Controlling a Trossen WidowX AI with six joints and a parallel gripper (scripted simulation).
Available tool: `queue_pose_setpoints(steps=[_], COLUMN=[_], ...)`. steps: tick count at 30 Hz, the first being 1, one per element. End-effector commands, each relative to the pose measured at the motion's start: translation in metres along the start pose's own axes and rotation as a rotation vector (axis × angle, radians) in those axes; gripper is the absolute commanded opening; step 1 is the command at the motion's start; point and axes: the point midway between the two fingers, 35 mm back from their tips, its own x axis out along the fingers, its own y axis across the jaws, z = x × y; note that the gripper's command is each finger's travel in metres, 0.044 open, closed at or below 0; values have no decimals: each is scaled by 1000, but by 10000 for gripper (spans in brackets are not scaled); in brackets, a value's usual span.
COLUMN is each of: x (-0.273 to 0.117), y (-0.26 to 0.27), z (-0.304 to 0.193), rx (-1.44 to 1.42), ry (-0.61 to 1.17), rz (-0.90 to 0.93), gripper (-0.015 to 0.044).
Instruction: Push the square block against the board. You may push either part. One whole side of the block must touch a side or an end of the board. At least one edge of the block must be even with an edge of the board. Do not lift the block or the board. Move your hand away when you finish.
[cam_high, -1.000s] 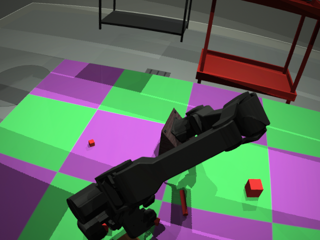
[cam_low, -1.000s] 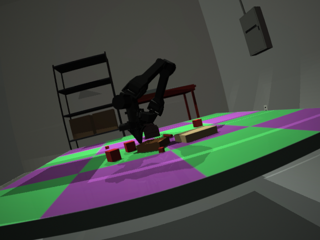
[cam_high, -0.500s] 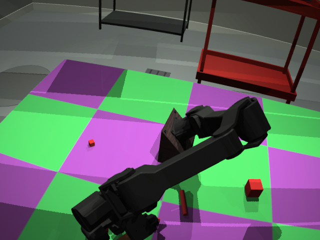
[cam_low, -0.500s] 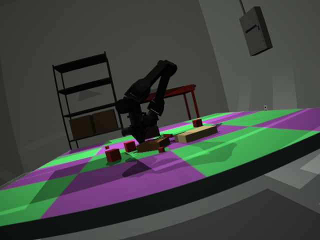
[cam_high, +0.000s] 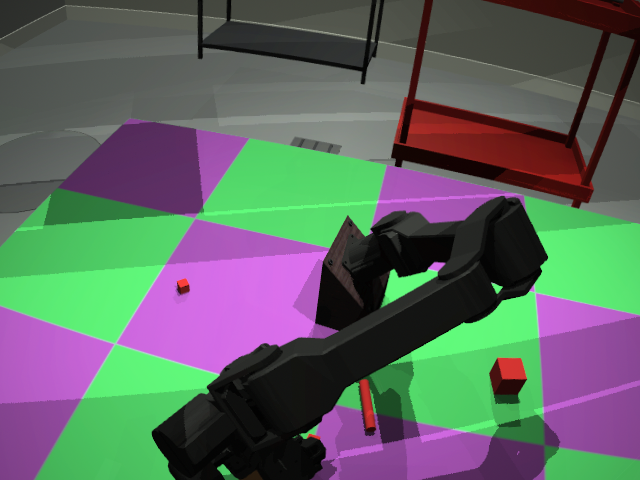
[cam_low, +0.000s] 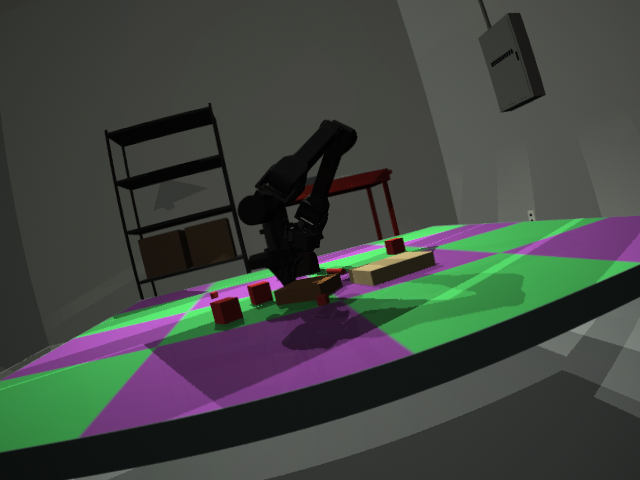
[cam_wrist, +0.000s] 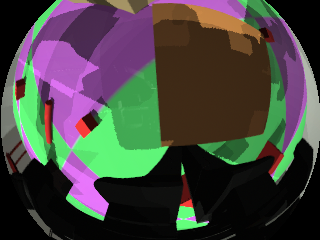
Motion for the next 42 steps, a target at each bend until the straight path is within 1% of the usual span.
queue_pose_setpoints(steps=[1, 42], x=[-1, -2], y=[-1, -6], z=[7, 52], rx=[-5, -6], ry=[-5, -6], rz=[-4, -4], gripper=[0, 0])
